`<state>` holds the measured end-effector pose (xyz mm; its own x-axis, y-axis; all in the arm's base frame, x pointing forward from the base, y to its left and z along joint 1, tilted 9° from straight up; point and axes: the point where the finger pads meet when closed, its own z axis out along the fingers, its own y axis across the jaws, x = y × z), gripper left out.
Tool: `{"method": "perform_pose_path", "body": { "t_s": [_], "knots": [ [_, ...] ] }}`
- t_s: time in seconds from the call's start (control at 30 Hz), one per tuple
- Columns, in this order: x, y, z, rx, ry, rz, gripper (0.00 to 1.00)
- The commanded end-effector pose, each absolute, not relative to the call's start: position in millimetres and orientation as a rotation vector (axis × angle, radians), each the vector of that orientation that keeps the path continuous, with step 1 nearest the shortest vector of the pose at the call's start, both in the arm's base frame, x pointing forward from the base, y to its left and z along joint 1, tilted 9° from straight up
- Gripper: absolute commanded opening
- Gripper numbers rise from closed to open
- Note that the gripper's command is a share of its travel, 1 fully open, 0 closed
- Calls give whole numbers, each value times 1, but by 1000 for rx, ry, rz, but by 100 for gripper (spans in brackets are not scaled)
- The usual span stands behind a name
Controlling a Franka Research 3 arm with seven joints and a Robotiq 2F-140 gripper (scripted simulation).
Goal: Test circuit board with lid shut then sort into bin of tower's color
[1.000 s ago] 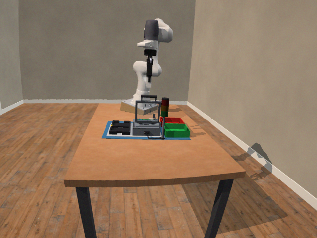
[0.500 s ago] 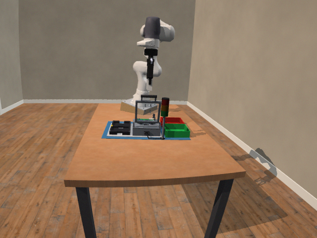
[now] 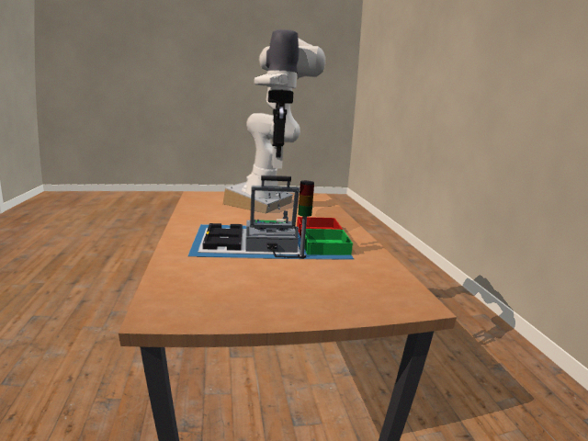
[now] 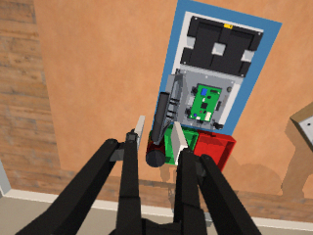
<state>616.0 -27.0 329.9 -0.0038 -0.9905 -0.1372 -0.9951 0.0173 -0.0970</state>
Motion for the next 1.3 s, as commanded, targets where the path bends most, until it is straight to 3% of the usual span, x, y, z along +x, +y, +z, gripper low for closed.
{"method": "perform_pose_path", "body": {
  "t_s": [0.0,1.27],
  "knots": [
    [615,-27,328,-2087,2127,44,30],
    [616,-26,325,-2087,2127,44,30]
  ]
}}
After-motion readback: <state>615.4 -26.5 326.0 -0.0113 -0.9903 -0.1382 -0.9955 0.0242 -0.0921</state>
